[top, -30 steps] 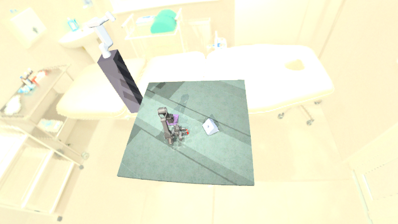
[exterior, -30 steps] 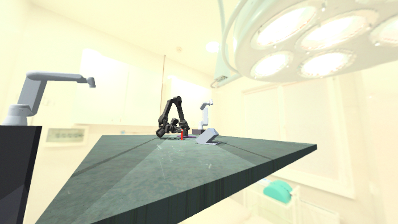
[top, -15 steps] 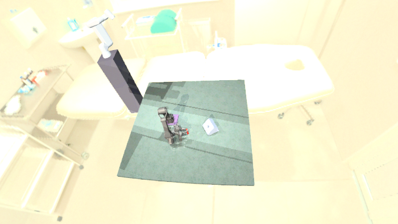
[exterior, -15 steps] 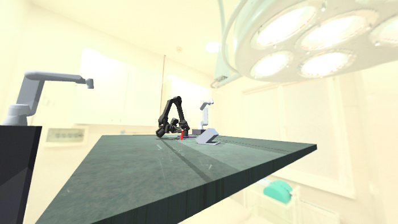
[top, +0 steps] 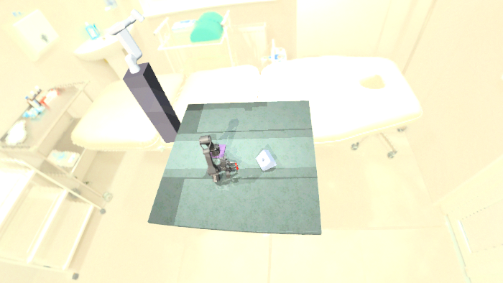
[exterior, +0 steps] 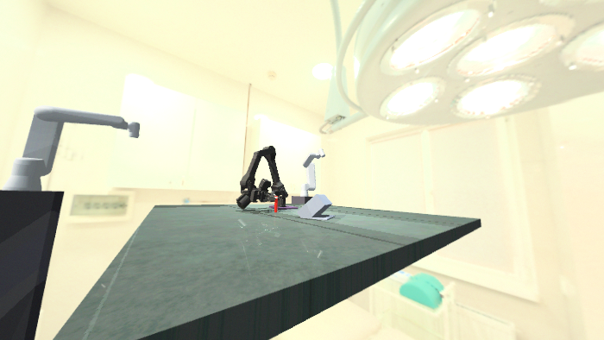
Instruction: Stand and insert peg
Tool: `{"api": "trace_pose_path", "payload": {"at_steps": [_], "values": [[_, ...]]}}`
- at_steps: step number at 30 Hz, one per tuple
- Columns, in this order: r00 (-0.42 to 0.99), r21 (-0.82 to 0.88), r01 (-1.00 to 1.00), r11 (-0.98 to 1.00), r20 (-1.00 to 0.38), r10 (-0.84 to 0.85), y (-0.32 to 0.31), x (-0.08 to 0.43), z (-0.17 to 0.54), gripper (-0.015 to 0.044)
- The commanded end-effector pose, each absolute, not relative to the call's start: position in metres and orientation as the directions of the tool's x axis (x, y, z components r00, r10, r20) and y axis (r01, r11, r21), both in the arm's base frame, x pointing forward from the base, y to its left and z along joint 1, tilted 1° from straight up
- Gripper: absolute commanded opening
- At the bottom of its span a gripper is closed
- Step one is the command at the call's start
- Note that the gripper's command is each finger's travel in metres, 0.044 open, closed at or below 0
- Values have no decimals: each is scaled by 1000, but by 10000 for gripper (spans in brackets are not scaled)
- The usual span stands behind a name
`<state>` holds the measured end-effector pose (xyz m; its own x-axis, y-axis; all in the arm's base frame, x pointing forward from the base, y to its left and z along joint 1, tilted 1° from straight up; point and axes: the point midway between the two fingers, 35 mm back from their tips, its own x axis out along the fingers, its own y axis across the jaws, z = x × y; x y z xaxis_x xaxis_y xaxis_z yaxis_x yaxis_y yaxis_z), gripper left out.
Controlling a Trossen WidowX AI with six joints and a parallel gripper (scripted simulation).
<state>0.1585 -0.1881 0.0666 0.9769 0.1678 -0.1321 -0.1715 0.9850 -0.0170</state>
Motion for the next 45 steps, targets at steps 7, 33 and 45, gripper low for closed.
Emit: {"api": "trace_pose_path", "payload": {"at_steps": [7, 33, 45], "values": [[977, -17, -172, 985, -133, 168, -188, 159, 67, 130], [977, -11, -168, 986, -134, 165, -191, 159, 75, 440], [982, 84, -100, 991, -154, 112, -184, 155, 228, 440]]}}
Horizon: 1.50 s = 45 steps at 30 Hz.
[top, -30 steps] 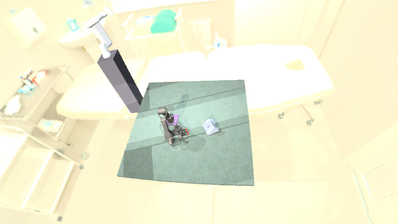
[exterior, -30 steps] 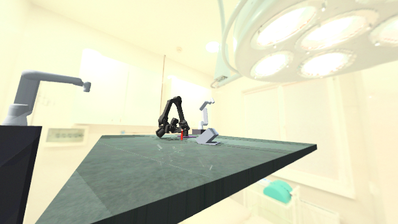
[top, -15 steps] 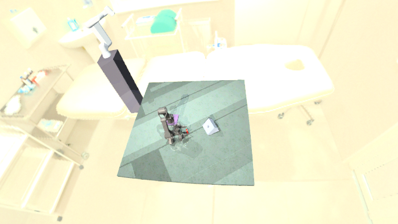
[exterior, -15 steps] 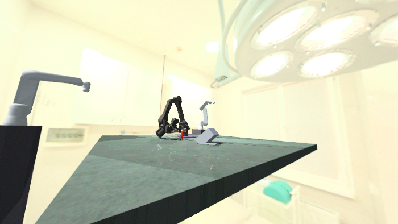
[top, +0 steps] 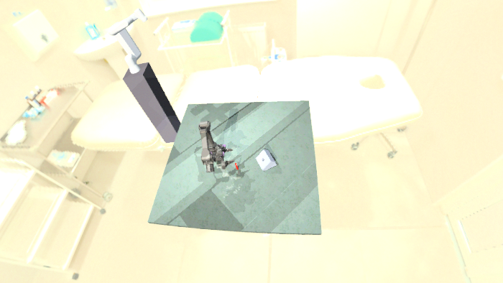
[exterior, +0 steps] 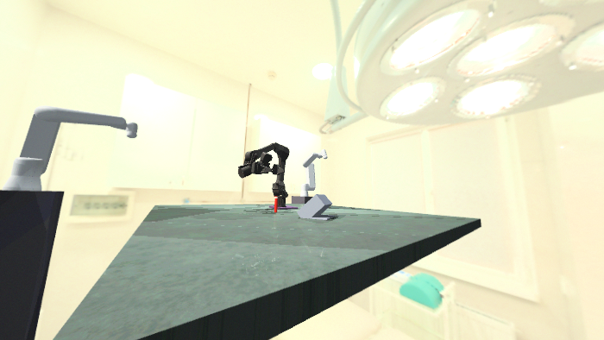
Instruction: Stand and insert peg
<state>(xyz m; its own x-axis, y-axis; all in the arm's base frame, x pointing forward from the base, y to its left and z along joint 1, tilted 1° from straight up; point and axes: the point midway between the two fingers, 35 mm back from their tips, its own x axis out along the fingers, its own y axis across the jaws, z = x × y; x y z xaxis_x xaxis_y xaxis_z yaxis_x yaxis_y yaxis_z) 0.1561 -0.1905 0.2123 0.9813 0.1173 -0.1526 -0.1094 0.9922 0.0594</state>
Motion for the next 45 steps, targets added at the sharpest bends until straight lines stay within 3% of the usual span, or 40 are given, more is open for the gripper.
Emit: {"api": "trace_pose_path", "payload": {"at_steps": [1, 5, 13, 26, 35, 45], "values": [[982, 84, -100, 991, -154, 112, -184, 155, 228, 440], [977, 91, -113, 989, -170, 127, -182, 157, 226, 440], [890, 168, -236, 957, -358, 283, -165, 167, 205, 440], [622, 262, -312, 913, -671, 404, -149, 172, 171, 440], [391, 249, -288, 925, -851, 351, -153, 172, 154, 440], [151, 121, -234, 965, -976, 159, -168, 175, 148, 440]]}}
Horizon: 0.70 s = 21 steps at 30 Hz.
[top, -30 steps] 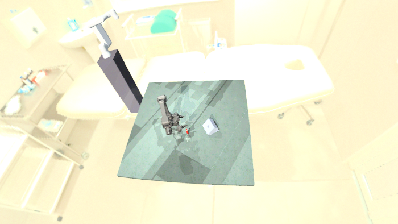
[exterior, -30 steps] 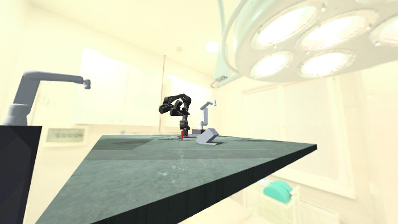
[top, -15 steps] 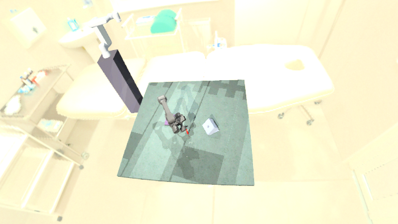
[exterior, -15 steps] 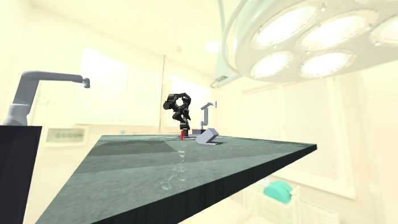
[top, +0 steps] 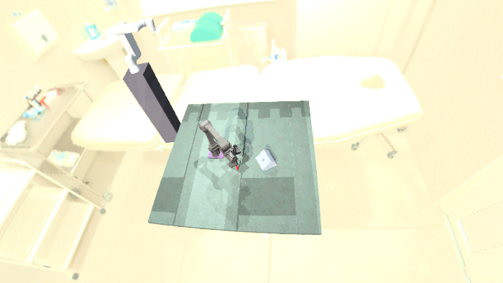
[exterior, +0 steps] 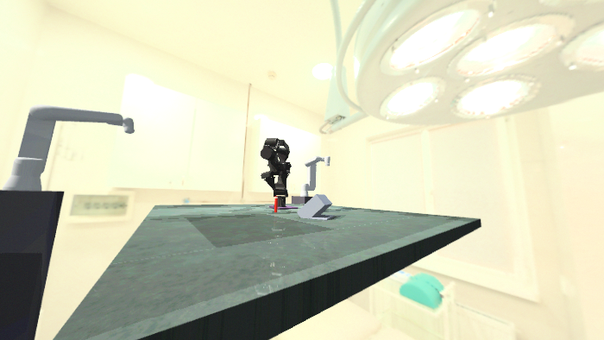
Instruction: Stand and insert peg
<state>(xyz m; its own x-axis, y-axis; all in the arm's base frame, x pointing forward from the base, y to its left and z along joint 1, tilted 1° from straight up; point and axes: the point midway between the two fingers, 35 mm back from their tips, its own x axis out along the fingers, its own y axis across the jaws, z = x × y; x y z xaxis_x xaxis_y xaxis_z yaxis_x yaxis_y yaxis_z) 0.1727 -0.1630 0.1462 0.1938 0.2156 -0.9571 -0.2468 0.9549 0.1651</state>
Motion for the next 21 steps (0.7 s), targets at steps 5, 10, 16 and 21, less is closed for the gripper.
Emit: {"api": "trace_pose_path", "payload": {"at_steps": [5, 10, 16, 21], "values": [[59, 11, -207, 978, -998, 23, -179, 181, 151, 440], [37, -26, -200, 980, -999, -19, -182, 183, 153, 440], [37, -26, -204, 979, -999, -19, -182, 183, 150, 440], [37, -27, -232, 972, -999, -19, -183, 184, 135, 440]]}}
